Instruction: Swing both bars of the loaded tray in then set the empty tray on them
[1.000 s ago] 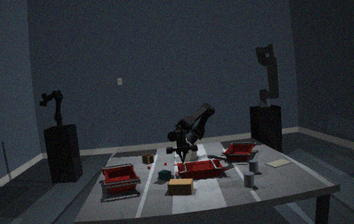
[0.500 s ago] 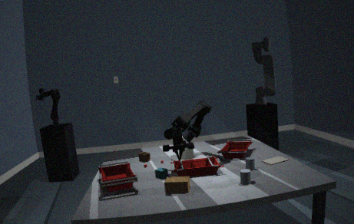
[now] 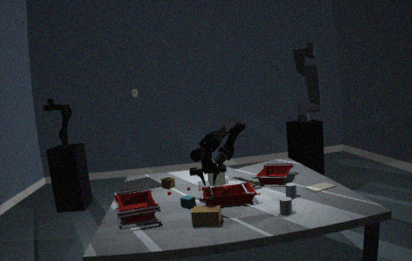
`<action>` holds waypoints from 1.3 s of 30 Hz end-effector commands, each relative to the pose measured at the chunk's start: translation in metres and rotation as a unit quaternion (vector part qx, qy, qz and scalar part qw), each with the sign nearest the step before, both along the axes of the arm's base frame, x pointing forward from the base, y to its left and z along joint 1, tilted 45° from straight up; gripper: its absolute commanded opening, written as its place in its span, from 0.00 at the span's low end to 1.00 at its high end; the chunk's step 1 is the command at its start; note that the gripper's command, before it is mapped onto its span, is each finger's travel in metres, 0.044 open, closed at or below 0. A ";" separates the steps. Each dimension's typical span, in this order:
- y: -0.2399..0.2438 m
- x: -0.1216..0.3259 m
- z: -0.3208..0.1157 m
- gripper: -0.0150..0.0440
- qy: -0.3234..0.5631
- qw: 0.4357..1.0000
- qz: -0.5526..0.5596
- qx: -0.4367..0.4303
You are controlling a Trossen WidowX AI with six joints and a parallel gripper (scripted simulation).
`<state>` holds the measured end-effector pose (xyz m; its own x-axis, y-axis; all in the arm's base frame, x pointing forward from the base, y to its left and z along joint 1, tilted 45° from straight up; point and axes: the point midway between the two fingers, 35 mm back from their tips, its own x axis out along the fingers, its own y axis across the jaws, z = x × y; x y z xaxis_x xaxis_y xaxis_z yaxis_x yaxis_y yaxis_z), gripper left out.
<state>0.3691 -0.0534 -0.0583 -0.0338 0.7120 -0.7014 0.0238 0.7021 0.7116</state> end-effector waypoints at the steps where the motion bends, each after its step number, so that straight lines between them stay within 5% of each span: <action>1: -0.032 0.004 0.027 0.79 -0.008 1.000 -0.005 -0.006; 5: -0.060 0.000 0.058 0.97 -0.008 1.000 -0.004 -0.005; 6: -0.032 0.002 0.032 1.00 0.000 1.000 0.000 -0.002; 11: -0.011 0.001 0.052 1.00 0.019 0.999 -0.001 -0.032; 20: 0.101 -0.023 0.138 1.00 0.047 0.993 -0.023 -0.110; 29: 0.198 -0.103 0.207 1.00 0.045 0.988 -0.070 -0.133; 39: 0.247 -0.214 0.247 1.00 0.063 0.986 -0.129 -0.088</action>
<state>0.2107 0.1799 0.1759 0.0173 0.5347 -0.8448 0.2350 0.8191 0.5233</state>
